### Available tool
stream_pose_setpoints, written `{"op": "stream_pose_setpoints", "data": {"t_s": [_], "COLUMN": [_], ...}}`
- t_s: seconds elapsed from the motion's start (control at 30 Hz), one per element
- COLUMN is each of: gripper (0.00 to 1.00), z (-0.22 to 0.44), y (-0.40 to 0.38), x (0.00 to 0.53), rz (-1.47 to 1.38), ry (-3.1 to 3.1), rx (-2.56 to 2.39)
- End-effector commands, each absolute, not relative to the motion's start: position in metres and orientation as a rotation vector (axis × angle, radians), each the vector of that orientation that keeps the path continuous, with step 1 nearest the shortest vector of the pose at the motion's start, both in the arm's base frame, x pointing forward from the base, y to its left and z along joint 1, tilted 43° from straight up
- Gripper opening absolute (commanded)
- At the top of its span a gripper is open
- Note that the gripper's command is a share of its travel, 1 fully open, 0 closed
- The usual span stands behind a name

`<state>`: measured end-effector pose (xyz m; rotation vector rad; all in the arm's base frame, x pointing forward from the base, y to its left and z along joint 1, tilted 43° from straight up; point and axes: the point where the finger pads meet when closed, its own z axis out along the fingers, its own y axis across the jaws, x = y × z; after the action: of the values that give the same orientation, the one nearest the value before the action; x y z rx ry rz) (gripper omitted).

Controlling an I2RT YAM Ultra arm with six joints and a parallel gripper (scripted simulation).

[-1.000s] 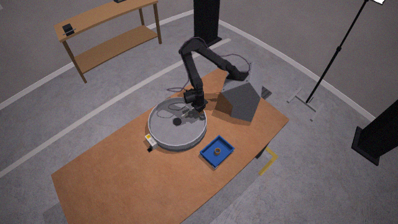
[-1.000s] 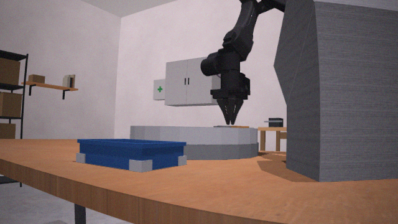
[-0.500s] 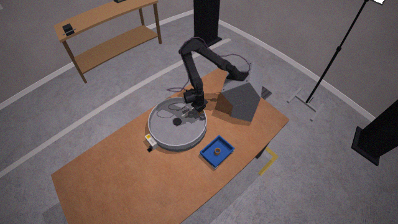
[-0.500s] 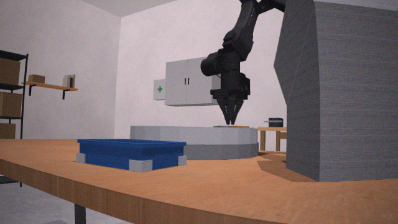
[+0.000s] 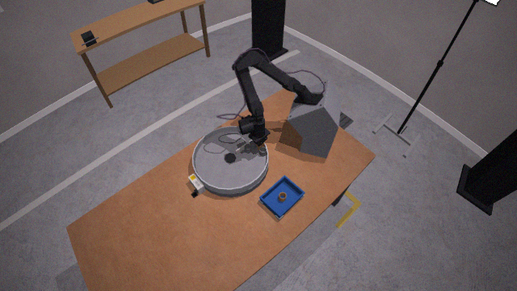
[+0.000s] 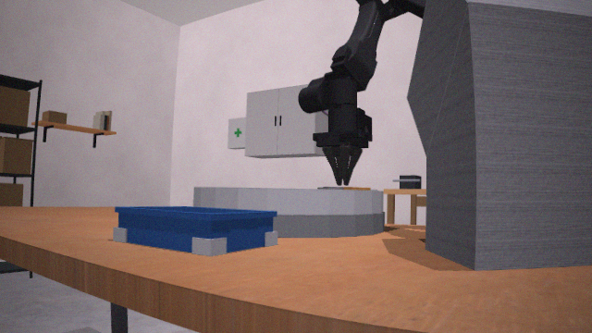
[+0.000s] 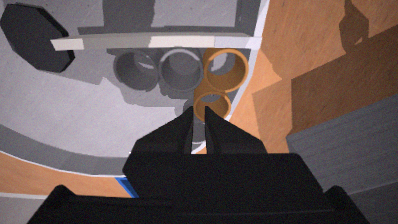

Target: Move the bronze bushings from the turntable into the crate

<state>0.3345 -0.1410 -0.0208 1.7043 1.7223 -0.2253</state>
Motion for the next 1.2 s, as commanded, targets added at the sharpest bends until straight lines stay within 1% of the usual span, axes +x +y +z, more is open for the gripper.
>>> {"op": "stream_pose_setpoints", "data": {"t_s": [0.0, 0.27, 0.33, 0.57, 0.63, 0.67, 1.17], "gripper": [0.13, 0.13, 0.13, 0.13, 0.13, 0.13, 0.13], "z": [-0.001, 0.000, -0.015, -0.023, -0.023, -0.013, -0.013], "y": [-0.140, -0.145, -0.147, -0.151, -0.151, -0.147, -0.147], "x": [0.348, 0.352, 0.348, 0.350, 0.350, 0.356, 0.356], "rz": [-0.197, -0.183, -0.206, -0.213, -0.213, -0.187, -0.189], "ry": [1.691, 1.667, 1.695, 1.705, 1.705, 1.693, 1.693], "rx": [1.672, 1.673, 1.689, 1.686, 1.686, 1.665, 1.665]}}
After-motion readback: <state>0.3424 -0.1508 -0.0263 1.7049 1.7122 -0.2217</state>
